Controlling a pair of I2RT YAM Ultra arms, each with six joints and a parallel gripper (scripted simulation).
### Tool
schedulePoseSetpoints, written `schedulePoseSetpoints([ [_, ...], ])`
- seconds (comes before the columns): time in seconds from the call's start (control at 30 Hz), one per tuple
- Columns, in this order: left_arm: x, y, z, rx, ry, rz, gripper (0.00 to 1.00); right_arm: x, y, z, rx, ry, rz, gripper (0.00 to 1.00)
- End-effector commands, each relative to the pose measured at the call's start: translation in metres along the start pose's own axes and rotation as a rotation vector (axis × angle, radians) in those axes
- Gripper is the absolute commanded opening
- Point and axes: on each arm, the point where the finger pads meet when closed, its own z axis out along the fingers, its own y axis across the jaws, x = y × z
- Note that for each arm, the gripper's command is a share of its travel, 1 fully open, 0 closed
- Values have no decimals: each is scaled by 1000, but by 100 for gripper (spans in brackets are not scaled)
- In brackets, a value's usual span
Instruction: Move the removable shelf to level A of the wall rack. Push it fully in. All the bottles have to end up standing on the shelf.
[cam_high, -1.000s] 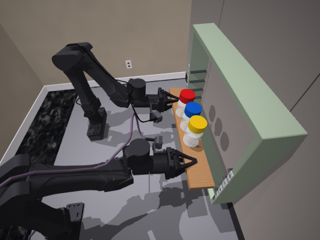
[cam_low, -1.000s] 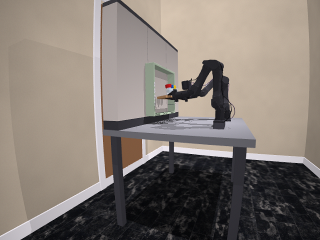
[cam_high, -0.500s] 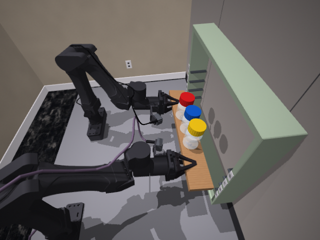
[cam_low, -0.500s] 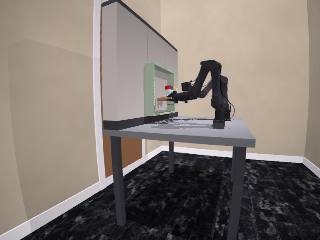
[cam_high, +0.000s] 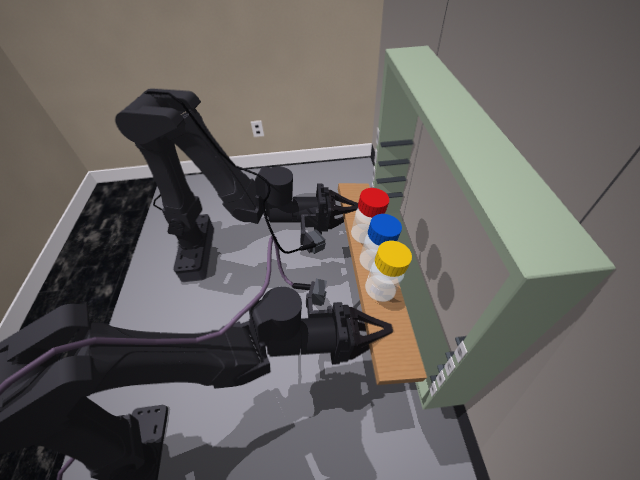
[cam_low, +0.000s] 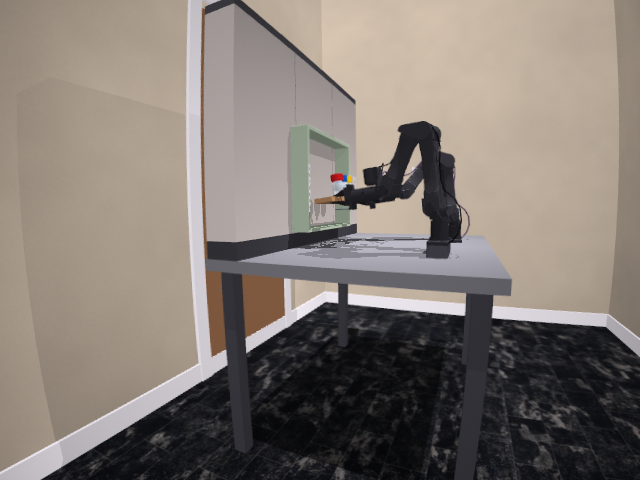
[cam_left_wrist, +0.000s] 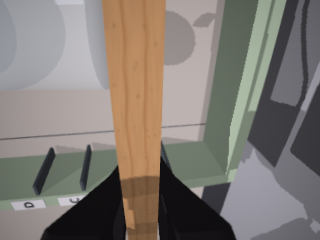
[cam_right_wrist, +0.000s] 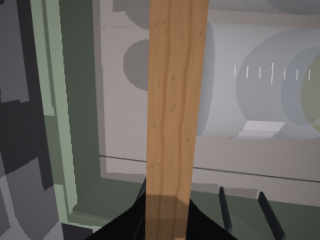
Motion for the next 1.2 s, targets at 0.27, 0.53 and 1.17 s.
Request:
schedulePoseSetpoints([
  [0.27,2,28,-1,-129,11,-3,0,2,-28,-1,134,8,20,0],
  [0.53,2,21,0,-129,11,-3,0,2,-21,0,134,8,20,0],
  [1.17,2,21,19,-129,11,-3,0,2,-21,19,134,8,20,0],
])
